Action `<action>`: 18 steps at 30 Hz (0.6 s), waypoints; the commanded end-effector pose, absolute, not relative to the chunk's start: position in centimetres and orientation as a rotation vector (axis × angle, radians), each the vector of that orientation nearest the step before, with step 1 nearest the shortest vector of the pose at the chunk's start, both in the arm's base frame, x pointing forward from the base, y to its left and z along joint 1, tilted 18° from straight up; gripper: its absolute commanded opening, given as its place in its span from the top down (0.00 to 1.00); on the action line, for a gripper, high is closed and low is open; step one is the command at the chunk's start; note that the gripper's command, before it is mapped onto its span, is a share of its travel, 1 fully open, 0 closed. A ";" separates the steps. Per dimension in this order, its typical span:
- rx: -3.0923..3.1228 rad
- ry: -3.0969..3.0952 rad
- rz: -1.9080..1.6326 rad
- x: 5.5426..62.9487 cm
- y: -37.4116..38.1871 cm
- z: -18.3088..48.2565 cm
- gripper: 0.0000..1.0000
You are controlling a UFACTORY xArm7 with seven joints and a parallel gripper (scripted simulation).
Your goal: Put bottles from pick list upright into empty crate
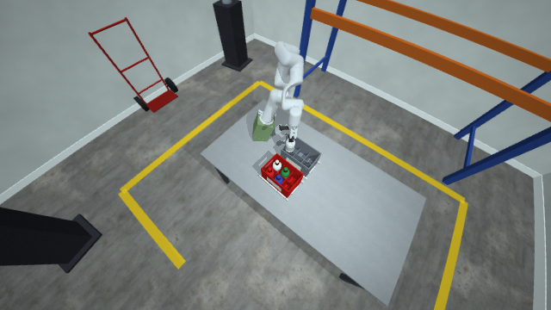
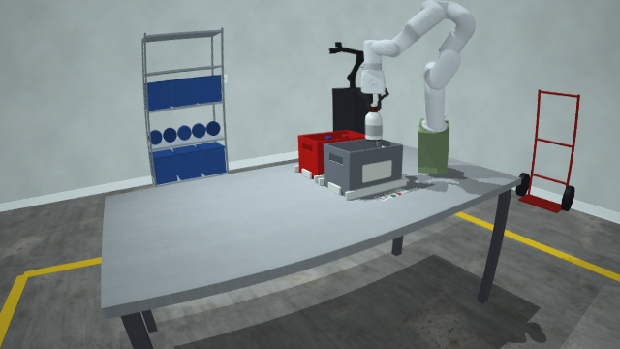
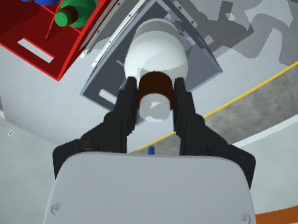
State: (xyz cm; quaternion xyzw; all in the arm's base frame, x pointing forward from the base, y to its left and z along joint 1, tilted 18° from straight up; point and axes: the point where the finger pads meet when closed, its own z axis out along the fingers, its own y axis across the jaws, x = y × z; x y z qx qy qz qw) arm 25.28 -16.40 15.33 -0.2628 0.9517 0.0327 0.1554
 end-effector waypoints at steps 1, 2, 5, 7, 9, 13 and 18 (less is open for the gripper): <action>-0.752 2.724 0.089 25.5 -16.4 15.0 1.00; -0.752 2.724 0.089 25.5 -16.4 14.9 1.00; -0.752 2.724 0.089 25.6 -16.4 14.7 1.00; -0.752 2.724 0.089 25.7 -16.4 14.5 1.00; -0.752 2.724 0.089 25.7 -16.3 14.3 1.00; -0.752 2.724 0.089 25.8 -16.3 14.1 1.00; -0.752 2.724 0.089 25.9 -16.2 13.6 1.00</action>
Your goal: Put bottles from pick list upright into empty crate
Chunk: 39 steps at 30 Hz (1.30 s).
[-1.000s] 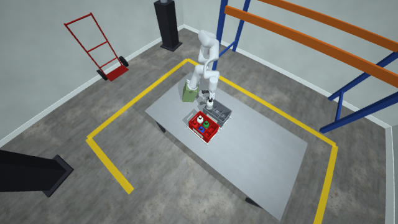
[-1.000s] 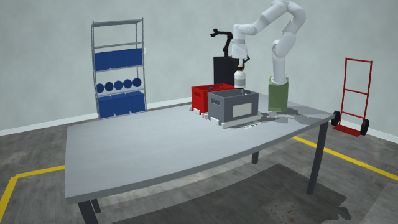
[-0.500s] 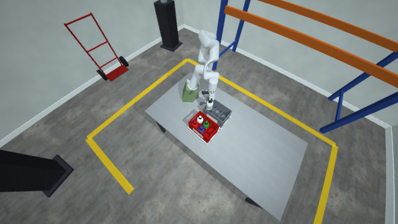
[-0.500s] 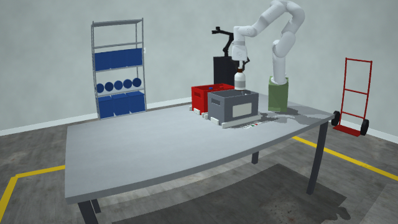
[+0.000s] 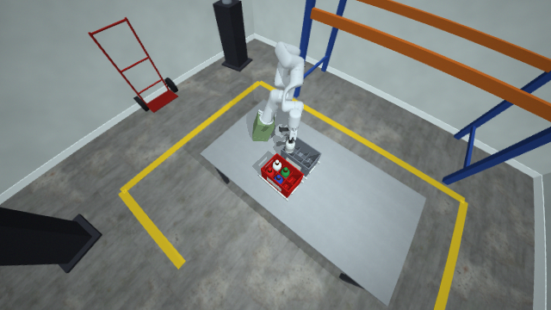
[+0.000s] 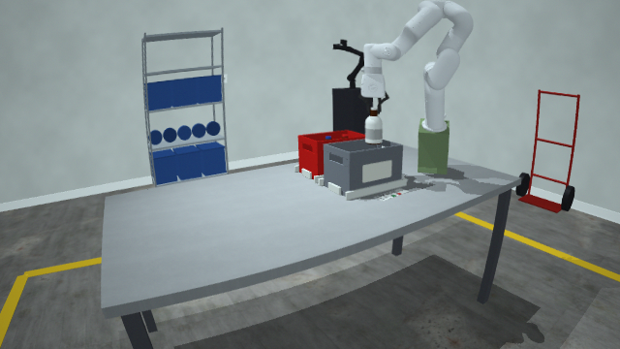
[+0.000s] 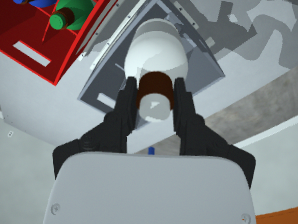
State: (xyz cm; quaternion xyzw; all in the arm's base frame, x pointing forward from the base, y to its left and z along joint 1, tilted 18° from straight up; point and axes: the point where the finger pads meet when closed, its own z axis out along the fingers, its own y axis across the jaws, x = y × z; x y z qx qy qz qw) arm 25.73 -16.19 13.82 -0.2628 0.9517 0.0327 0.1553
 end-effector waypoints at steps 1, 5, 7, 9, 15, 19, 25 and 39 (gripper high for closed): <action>-0.752 2.724 0.089 25.9 -16.2 13.5 1.00; -0.752 2.724 0.089 26.0 -16.2 13.1 1.00; -0.752 2.724 0.089 26.1 -16.1 12.9 1.00; -0.752 2.724 0.089 26.1 -16.1 12.8 1.00; -0.752 2.724 0.089 26.3 -16.1 12.4 1.00; -0.752 2.724 0.089 26.4 -16.0 12.0 1.00; -0.752 2.724 0.089 26.6 -15.9 11.4 1.00; -0.752 2.724 0.090 26.9 -15.7 10.3 1.00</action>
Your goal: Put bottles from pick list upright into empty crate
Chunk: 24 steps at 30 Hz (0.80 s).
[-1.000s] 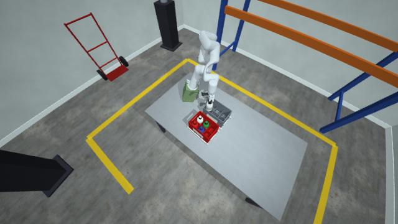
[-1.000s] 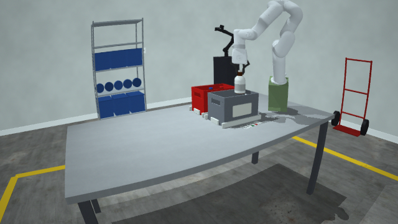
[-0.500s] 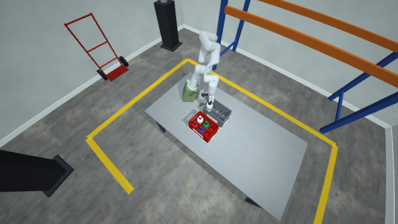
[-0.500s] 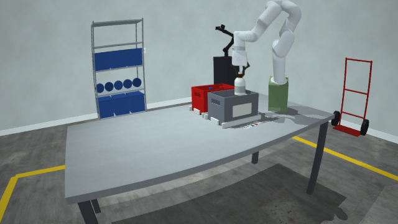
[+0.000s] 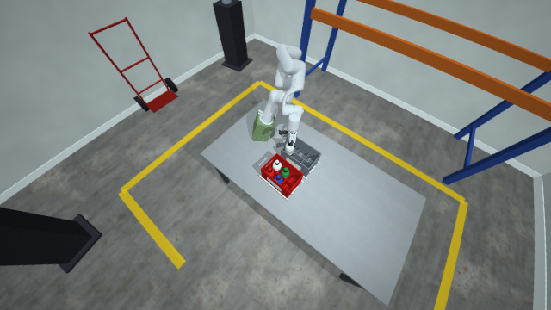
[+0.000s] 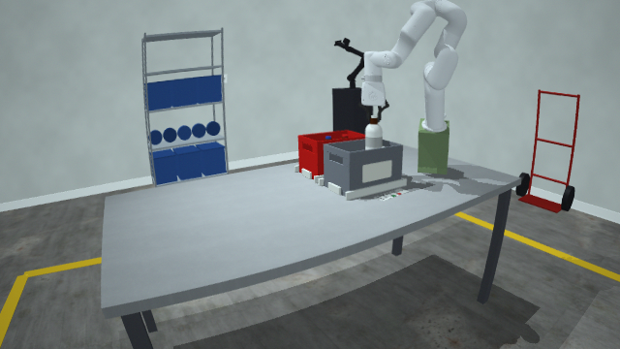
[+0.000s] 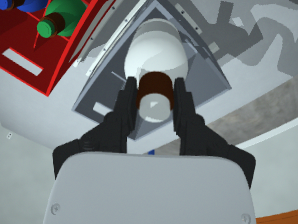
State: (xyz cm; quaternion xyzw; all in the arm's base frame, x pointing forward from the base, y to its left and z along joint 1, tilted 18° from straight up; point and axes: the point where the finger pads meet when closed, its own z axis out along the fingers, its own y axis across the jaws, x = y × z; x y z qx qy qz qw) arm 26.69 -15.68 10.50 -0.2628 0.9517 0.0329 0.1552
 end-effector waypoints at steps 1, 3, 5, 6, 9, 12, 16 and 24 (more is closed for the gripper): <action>-0.752 2.724 0.090 26.9 -15.7 10.2 1.00; -0.752 2.724 0.090 27.0 -15.7 10.0 1.00; -0.752 2.724 0.090 27.0 -15.7 10.0 1.00; -0.752 2.724 0.090 27.0 -15.7 9.9 1.00; -0.752 2.724 0.090 27.1 -15.7 9.6 1.00; -0.752 2.725 0.090 27.2 -15.6 9.3 1.00; -0.752 2.725 0.090 27.3 -15.5 8.9 1.00; -0.752 2.725 0.090 27.5 -15.5 8.4 1.00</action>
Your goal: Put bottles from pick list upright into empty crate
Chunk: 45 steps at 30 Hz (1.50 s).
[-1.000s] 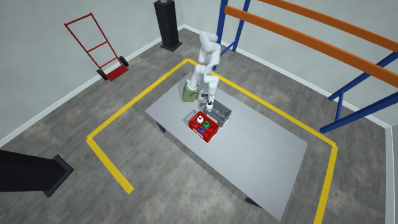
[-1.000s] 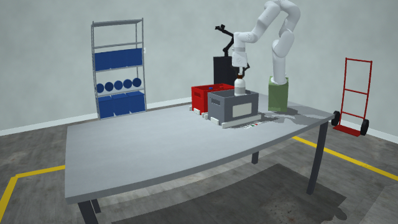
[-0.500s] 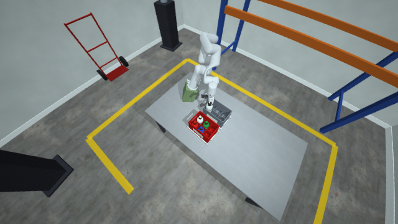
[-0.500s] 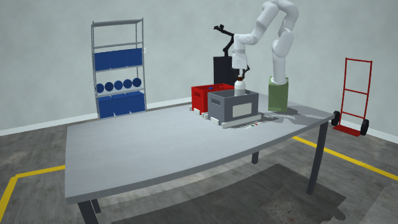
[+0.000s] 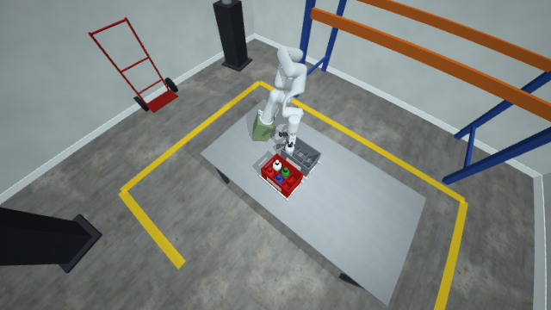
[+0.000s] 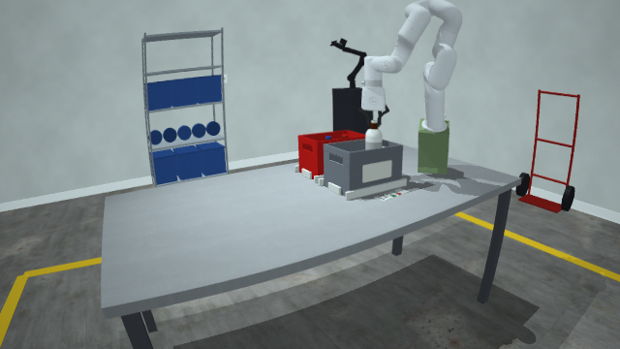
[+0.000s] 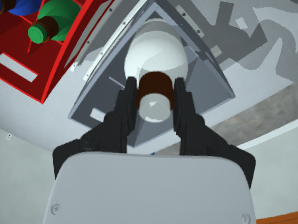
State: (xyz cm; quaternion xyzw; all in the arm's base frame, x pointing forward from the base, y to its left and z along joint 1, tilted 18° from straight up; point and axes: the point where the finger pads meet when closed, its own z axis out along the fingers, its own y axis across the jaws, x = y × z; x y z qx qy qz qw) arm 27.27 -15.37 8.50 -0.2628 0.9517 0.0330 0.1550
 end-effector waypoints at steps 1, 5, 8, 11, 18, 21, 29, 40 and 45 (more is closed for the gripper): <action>-0.752 2.725 0.090 27.5 -15.5 8.3 1.00; -0.752 2.725 0.090 27.6 -15.4 7.9 1.00; -0.752 2.725 0.090 27.7 -15.3 7.6 1.00; -0.752 2.725 0.090 27.8 -15.3 7.3 1.00; -0.752 2.725 0.090 27.9 -15.2 6.8 1.00; -0.752 2.725 0.090 28.0 -15.2 6.6 1.00; -0.752 2.725 0.090 28.2 -15.1 5.8 1.00; -0.751 2.725 0.090 28.5 -14.9 4.9 1.00; -0.751 2.725 0.090 28.6 -14.9 4.5 1.00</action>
